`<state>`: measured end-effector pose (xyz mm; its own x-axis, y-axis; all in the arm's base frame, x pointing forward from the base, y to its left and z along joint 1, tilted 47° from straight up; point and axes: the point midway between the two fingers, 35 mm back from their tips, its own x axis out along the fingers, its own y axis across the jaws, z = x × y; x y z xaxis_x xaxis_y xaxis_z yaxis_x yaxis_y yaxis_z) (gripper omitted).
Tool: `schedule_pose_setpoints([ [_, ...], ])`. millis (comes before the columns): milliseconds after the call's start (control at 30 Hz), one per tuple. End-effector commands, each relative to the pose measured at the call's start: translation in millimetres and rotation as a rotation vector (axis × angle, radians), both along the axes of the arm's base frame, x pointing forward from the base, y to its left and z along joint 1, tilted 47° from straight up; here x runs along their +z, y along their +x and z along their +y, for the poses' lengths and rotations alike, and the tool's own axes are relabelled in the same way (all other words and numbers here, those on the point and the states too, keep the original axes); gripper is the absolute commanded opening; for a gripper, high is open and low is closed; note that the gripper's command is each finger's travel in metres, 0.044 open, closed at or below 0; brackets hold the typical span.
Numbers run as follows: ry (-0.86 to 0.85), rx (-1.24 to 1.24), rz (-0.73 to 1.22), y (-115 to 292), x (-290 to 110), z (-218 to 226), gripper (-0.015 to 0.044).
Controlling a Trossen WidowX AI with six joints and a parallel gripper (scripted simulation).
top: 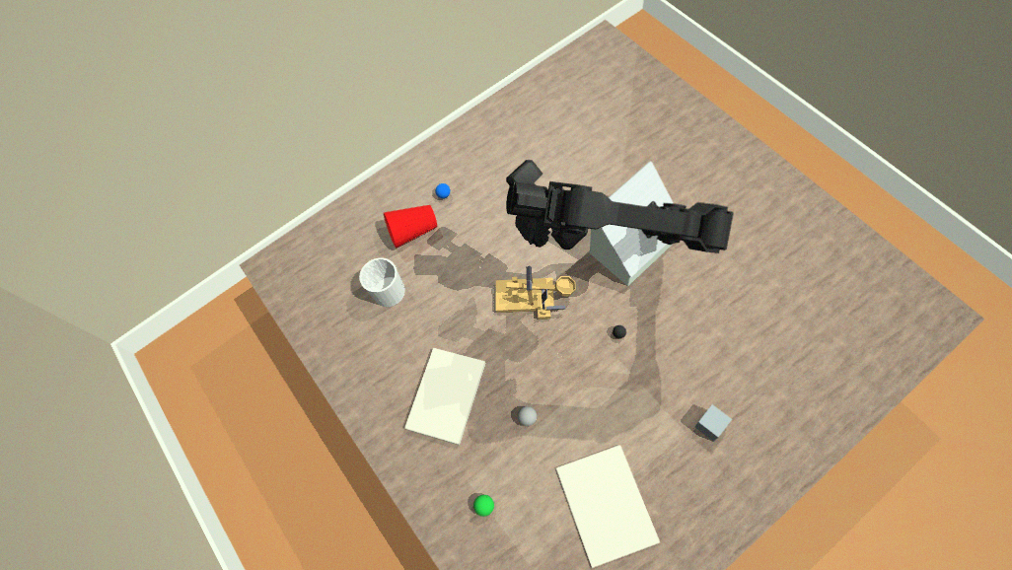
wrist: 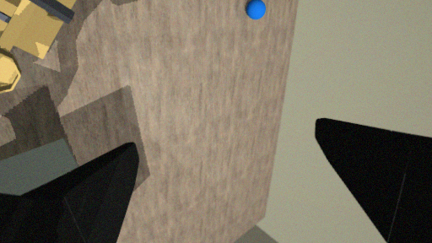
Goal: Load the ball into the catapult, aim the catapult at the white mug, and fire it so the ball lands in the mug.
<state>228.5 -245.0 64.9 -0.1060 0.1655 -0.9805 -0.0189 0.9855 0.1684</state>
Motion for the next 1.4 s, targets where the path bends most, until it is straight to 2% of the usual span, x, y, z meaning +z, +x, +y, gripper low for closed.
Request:
schedule_pose_setpoints([
  [0, 0.064, -0.090, -0.012, 17.3, -14.3, 8.8, 0.0440],
  [467, 0.328, -0.418, 0.047, 69.0, -66.9, 51.3, 0.0440],
  [933, 0.579, -0.749, 0.227, 103.5, -115.6, 100.5, 0.0440],
  [1133, 0.590, -0.764, 0.238, 104.9, -119.7, 104.8, 0.0440],
  [1267, 0.591, -0.764, 0.238, 107.5, -148.1, 135.6, 0.0440],
  [1367, 0.592, -0.764, 0.238, 107.5, -149.8, 137.6, 0.0440],
])
